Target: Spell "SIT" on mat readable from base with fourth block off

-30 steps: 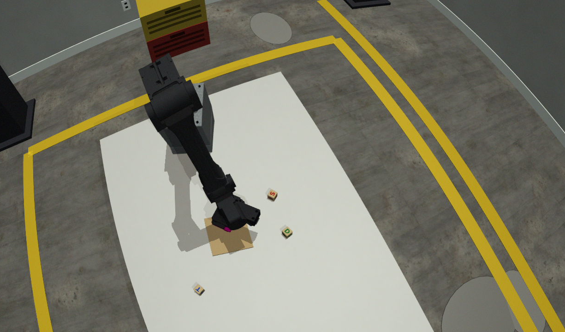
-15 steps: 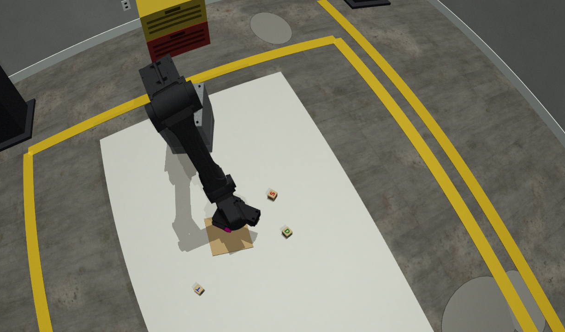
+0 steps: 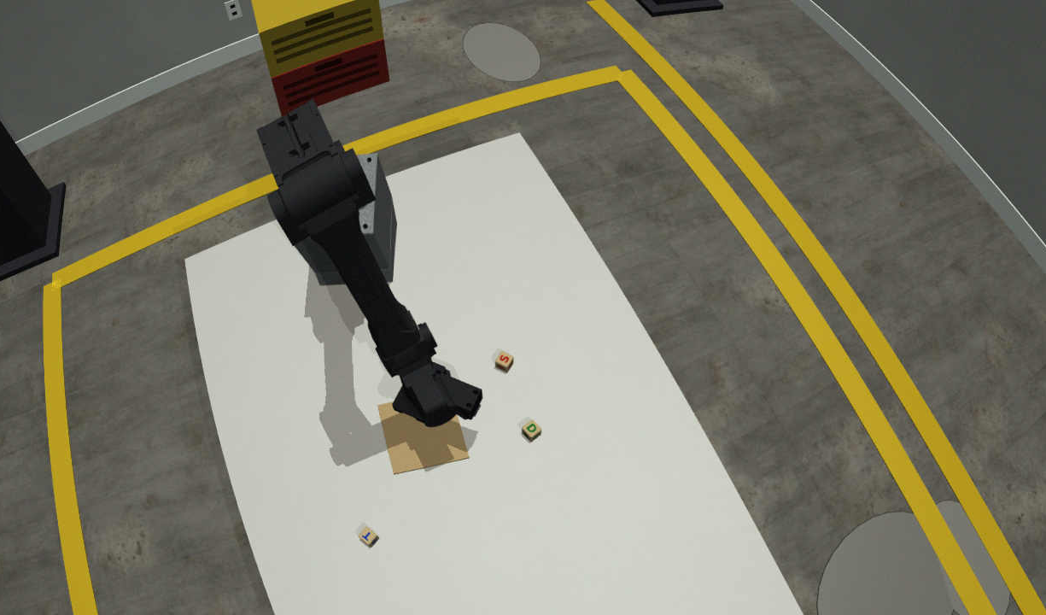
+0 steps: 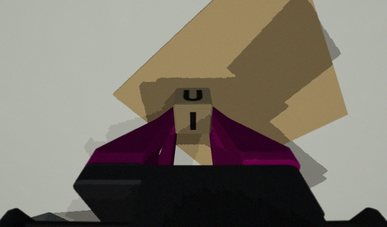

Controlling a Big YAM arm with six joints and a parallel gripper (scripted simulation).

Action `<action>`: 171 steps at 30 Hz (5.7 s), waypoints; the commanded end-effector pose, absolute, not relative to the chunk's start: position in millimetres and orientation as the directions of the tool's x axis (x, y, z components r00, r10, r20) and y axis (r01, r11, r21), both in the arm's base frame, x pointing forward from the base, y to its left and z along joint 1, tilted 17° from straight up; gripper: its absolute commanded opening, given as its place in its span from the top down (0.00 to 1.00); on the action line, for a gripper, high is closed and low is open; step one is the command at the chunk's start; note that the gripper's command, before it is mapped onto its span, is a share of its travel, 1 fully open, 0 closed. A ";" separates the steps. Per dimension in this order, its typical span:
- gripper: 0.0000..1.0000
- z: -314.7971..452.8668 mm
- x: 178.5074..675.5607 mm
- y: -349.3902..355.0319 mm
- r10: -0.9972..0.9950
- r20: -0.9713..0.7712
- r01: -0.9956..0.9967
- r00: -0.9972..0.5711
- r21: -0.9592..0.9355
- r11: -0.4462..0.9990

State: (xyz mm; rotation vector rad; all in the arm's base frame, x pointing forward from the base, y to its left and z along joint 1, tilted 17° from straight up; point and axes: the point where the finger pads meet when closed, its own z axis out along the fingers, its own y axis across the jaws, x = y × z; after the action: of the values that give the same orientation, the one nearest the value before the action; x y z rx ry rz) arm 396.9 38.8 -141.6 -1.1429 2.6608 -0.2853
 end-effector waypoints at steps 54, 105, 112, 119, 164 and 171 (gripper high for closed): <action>0.29 -147.5 398.8 34.2 -0.730 -0.135 -0.685 -0.670 -0.266 0.678; 0.29 -59.2 378.9 47.4 -0.465 -0.217 -0.425 -0.859 -0.206 0.881; 0.29 -58.1 388.4 44.0 -0.119 -0.290 -0.090 -0.950 -0.111 0.990; 0.29 -60.2 387.9 45.5 0.142 -0.306 0.157 -0.941 -0.026 0.987; 0.29 -62.5 384.2 45.5 0.684 -0.271 0.675 -0.677 0.142 0.724; 0.29 -62.4 386.0 45.6 0.685 -0.275 0.675 -0.675 0.147 0.723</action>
State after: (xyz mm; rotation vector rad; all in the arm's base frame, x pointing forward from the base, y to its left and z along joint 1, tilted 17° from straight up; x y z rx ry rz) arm 375.4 44.3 -61.0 1.0514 2.6388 0.0409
